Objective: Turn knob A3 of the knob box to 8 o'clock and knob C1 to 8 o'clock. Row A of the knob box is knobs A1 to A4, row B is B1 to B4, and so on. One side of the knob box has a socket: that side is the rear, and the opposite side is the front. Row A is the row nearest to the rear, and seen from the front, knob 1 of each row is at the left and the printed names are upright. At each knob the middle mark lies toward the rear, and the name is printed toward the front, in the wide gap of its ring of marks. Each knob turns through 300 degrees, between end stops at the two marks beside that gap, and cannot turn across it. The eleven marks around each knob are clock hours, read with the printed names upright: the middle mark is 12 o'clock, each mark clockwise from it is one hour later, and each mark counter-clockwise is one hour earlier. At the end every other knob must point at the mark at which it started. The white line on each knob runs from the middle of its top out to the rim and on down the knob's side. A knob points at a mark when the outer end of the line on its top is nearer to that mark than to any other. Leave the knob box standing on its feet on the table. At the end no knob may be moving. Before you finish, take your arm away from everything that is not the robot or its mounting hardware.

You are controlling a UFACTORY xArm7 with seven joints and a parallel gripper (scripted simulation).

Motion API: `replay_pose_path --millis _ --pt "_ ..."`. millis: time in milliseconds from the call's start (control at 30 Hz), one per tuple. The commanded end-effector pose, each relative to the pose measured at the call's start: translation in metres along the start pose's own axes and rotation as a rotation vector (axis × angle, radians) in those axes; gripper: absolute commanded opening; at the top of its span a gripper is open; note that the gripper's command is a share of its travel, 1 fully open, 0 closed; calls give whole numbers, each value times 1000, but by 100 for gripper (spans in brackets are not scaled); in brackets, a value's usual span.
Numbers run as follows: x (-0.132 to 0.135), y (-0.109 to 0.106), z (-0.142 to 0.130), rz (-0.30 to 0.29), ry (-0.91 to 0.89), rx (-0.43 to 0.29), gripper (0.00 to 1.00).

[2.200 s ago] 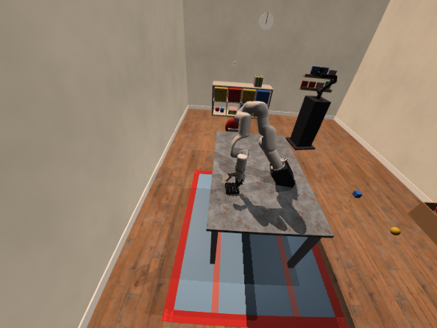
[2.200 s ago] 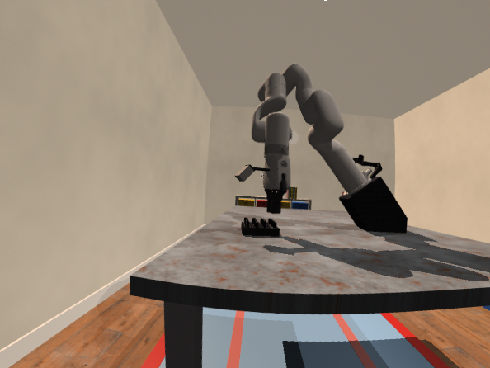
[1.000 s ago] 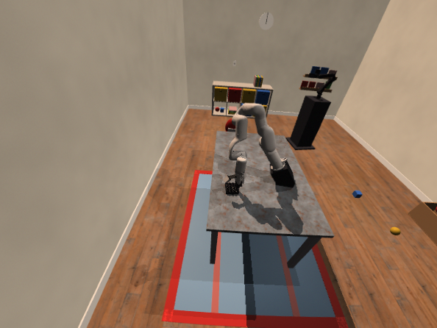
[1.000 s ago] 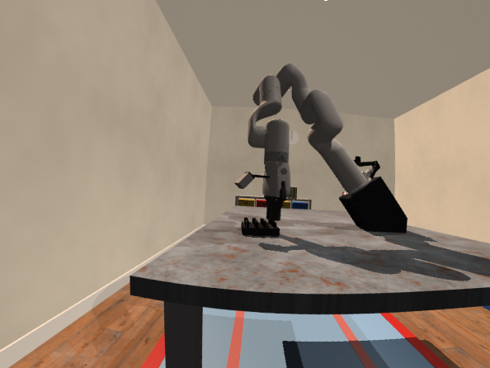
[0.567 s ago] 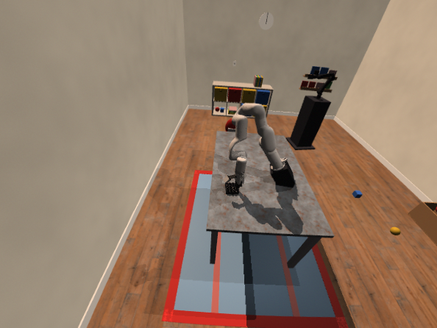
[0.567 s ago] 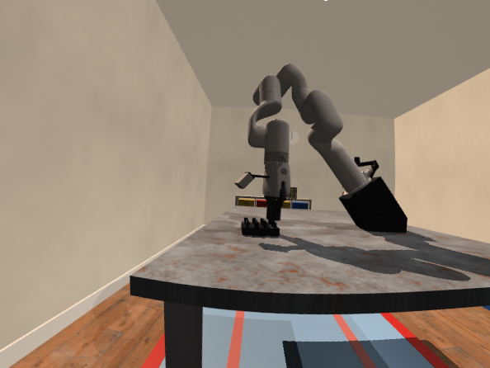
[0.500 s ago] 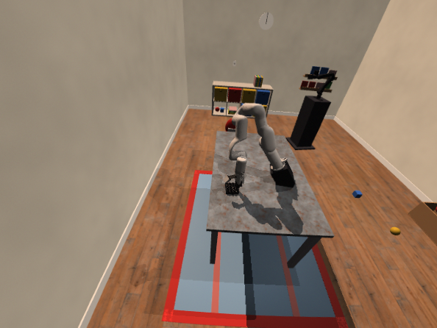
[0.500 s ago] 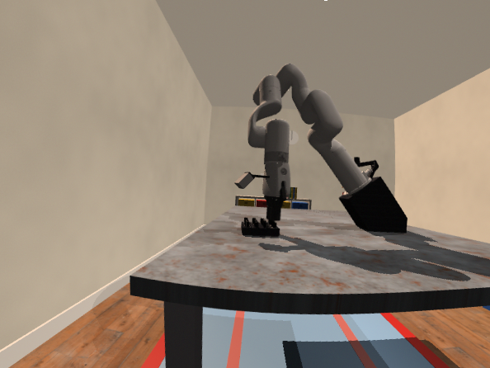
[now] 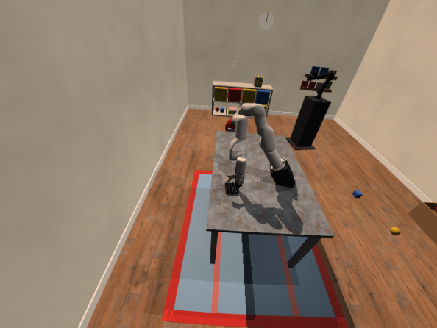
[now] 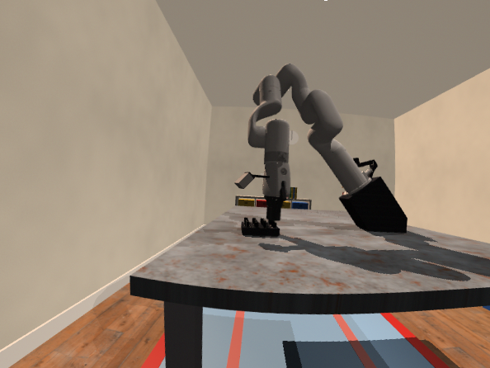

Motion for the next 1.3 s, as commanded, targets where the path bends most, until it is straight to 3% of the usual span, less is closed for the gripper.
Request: replay_pose_path --millis 0,1267 --pt "0 -1 1 1 0 2 19" --pt "0 11 1 1 0 2 19"
Point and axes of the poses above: the point where the finger pads meet when closed, its own y axis out along the fingers, its own x axis across the jaws, z = x × y, the point moved 8 cm from there along -y, back along the fingers, and after that the axes turned 11 degrees about y, right-handed, at the moved point
